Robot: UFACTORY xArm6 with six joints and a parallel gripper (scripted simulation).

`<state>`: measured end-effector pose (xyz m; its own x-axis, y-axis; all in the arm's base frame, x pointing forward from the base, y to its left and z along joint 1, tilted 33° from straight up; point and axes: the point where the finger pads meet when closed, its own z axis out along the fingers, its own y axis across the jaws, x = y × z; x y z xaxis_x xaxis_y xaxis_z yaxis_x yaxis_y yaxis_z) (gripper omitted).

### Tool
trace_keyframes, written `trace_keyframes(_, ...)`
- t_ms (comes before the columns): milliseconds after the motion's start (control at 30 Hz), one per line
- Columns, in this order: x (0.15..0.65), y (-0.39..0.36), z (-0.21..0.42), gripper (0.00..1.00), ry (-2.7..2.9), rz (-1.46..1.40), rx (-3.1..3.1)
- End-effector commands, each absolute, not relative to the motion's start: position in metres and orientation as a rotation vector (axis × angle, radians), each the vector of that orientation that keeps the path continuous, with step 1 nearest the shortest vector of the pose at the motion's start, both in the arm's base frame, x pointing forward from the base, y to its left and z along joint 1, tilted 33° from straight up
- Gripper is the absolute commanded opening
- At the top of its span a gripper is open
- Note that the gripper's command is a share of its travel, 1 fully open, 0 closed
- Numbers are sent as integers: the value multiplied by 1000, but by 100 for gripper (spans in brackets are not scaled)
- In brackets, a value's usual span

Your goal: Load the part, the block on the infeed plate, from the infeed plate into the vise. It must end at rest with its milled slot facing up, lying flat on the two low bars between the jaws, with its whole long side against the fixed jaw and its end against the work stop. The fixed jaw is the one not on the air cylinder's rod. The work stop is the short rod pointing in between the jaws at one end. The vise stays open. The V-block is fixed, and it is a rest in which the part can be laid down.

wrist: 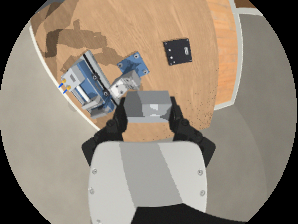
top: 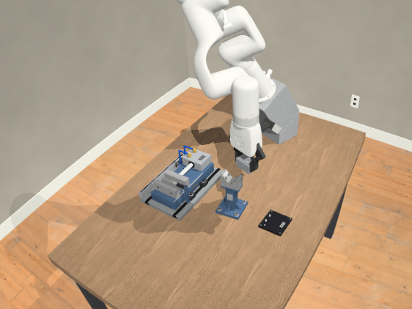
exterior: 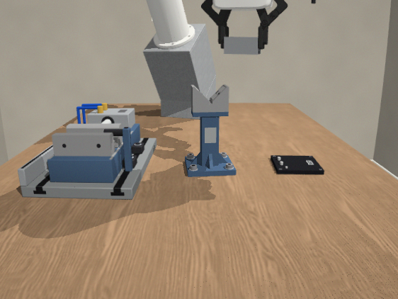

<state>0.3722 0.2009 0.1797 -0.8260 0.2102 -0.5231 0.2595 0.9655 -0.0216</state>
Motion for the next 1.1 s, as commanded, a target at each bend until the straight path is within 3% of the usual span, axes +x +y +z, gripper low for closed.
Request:
trace_keyframes(0, 373, 193, 183, 0, 2525, -64, 530)
trace_keyframes(1067, 371, 162, 188, 0, 2255, 162, 1258)
